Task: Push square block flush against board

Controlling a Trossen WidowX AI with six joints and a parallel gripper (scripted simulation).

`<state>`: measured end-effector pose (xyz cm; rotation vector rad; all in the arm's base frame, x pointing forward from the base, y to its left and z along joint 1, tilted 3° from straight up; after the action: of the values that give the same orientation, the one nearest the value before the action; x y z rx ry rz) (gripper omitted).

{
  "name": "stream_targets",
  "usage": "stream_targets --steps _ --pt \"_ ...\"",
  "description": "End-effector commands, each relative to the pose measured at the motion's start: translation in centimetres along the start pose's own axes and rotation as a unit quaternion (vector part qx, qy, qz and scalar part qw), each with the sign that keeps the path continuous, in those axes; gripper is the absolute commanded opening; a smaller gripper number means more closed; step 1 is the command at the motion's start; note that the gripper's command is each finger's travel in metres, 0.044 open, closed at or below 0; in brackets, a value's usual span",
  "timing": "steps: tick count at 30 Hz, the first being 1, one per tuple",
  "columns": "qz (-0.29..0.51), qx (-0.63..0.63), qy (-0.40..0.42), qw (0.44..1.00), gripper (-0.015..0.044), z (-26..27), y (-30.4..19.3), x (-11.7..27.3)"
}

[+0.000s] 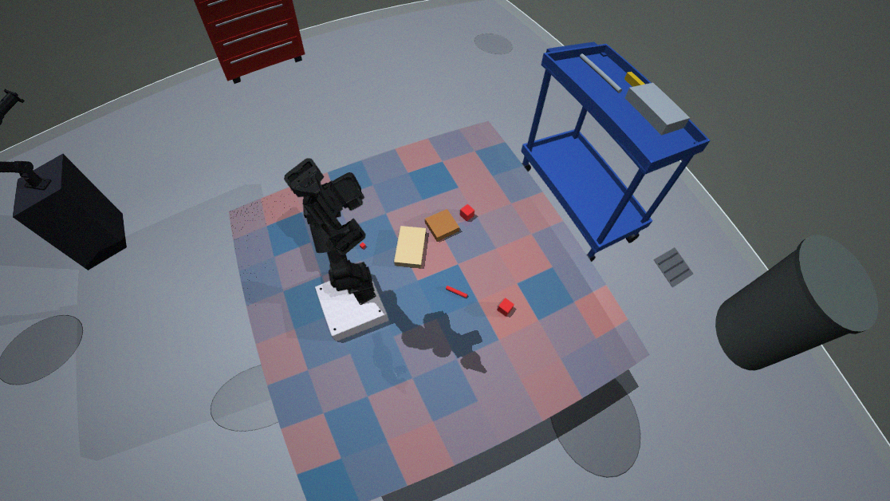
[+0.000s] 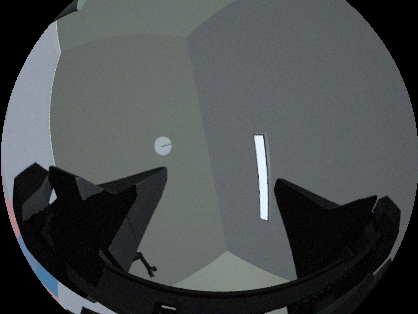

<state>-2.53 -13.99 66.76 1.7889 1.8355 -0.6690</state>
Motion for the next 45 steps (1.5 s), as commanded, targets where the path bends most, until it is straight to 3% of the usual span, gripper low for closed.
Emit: stream_targets --steps 1,15,34,45 --pt "0.0 0.0 0.0 1.0 0.0374 0.0 0.0 0.0" --pt "0.005 0.107 -0.099 0.989 0.0006 -5.3 1.7 3.4" --pt "0.031 0.201 -0.199 0.959 0.0 -10.5 4.8 8.4" --pt "0.053 0.335 -0.3 0.892 0.0 -14.1 8.4 12.5"
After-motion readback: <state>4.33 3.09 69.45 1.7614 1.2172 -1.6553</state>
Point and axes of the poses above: the point midway between the two fingers, 35 mm back from their tips, its own x axis back along the fingers, its own z axis across the jaws, y = z × x, the point moved 7 cm from there along x, back along the fingers, and after that the axes turned 10 degrees about x, right-handed, at the moved point
